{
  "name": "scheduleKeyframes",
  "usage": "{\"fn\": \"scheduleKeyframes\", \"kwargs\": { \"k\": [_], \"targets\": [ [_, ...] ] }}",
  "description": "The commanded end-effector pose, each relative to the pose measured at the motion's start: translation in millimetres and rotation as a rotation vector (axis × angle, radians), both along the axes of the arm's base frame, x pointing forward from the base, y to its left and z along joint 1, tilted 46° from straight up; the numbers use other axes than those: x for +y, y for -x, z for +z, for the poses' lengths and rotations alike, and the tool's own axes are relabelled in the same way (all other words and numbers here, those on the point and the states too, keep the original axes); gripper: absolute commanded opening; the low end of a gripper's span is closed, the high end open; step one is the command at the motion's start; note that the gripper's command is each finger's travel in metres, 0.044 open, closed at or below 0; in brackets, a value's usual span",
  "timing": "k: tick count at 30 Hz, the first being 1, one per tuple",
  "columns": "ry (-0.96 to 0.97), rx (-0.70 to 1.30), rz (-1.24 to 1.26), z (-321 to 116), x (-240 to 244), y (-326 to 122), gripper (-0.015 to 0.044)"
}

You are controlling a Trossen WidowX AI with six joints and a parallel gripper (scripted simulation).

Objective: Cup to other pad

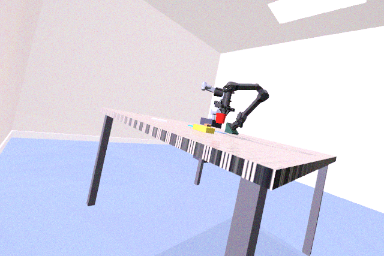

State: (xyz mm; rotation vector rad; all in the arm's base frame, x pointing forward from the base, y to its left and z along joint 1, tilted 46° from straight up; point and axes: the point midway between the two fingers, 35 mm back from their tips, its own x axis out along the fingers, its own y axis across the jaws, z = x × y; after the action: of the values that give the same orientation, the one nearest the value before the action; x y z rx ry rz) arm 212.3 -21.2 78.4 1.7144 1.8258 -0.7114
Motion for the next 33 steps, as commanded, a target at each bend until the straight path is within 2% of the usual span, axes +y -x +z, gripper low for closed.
{"fn": "scheduleKeyframes", "kwargs": {
  "k": [1, 33],
  "targets": [
    [0.006, -0.002, 0.006, -5.4, -5.6, -4.7, 0.0000],
    [0.009, -0.004, 0.009, -39.5, -40.8, -36.2, 0.0000]
  ]
}}
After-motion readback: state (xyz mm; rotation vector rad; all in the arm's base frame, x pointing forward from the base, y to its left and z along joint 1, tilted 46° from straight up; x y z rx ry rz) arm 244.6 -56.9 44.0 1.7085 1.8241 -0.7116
